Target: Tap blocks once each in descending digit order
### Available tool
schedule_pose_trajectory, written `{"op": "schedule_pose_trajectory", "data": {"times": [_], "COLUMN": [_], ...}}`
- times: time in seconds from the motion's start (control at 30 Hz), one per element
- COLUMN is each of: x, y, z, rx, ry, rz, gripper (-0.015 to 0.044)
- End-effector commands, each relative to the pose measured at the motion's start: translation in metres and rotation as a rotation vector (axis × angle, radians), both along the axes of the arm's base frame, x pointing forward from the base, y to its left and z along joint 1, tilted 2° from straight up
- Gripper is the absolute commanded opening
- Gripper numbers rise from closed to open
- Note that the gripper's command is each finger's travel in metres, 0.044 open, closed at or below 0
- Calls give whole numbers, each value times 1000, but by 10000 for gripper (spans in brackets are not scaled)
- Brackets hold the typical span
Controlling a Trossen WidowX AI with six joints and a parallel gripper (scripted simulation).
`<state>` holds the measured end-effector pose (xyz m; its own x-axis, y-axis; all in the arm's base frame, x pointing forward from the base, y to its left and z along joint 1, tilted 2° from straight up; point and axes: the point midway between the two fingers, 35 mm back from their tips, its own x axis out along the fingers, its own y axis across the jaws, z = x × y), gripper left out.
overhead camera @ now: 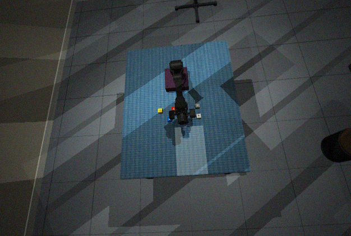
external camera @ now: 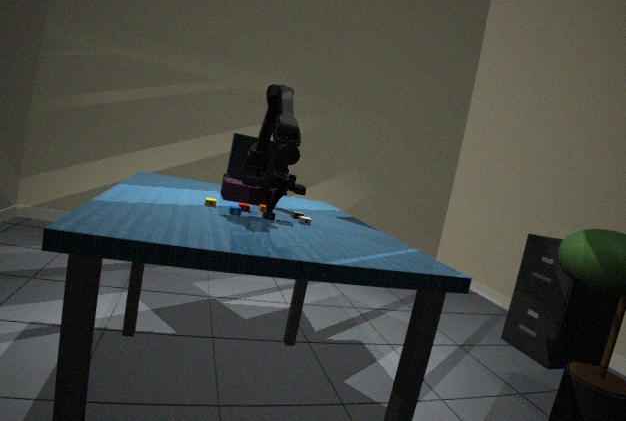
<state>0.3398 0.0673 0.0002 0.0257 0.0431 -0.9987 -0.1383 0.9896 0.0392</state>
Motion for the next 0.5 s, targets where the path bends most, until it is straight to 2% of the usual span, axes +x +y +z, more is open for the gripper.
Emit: {"op": "schedule_pose_trajectory", "data": {"times": [0.0, 0.07, 0.2, 0.37, 0.47], "x": [-1, -1, -2, -1, 0], "y": [0, 0, -1, -1, -2], "z": [-4, -4, 26, 29, 66], "rx": [2, 2, 1, 1, 1], "ry": [3, 3, 2, 2, 2], "rz": [-4, -4, -4, -4, -4], "gripper": [20, 20, 20, 20, 20]}}
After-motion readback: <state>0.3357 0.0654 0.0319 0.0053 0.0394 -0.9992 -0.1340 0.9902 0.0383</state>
